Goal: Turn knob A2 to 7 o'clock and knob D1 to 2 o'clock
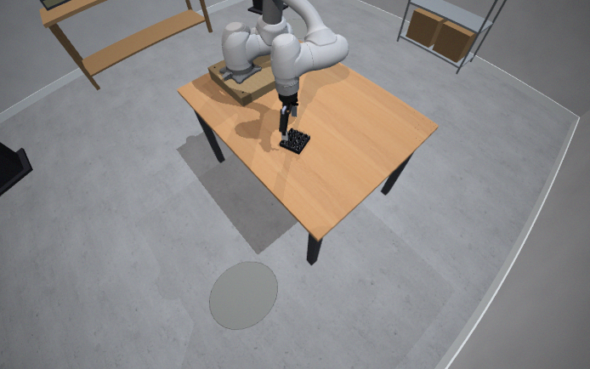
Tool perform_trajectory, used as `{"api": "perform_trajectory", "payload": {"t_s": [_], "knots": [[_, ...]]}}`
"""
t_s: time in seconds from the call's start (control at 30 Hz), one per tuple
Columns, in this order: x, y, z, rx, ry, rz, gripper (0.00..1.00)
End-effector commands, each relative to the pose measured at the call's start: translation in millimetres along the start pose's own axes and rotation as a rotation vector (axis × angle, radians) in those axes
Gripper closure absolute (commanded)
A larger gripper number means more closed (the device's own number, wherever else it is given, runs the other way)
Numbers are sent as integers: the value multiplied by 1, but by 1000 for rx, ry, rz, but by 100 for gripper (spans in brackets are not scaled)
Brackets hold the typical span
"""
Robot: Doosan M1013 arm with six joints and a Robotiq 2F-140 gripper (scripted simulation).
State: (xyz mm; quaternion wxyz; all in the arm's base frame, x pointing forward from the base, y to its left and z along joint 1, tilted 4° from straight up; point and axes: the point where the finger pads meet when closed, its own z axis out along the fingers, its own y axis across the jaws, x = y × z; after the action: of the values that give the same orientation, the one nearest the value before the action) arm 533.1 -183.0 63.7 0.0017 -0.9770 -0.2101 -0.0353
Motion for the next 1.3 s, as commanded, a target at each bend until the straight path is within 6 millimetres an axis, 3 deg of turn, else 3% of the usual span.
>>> {"api": "perform_trajectory", "payload": {"t_s": [0.0,0.67,1.27], "knots": [[0,0,0,0,0,0,0],[-15,-4,0,0,0,0,0],[-46,-11,0,0,0,0,0]]}}
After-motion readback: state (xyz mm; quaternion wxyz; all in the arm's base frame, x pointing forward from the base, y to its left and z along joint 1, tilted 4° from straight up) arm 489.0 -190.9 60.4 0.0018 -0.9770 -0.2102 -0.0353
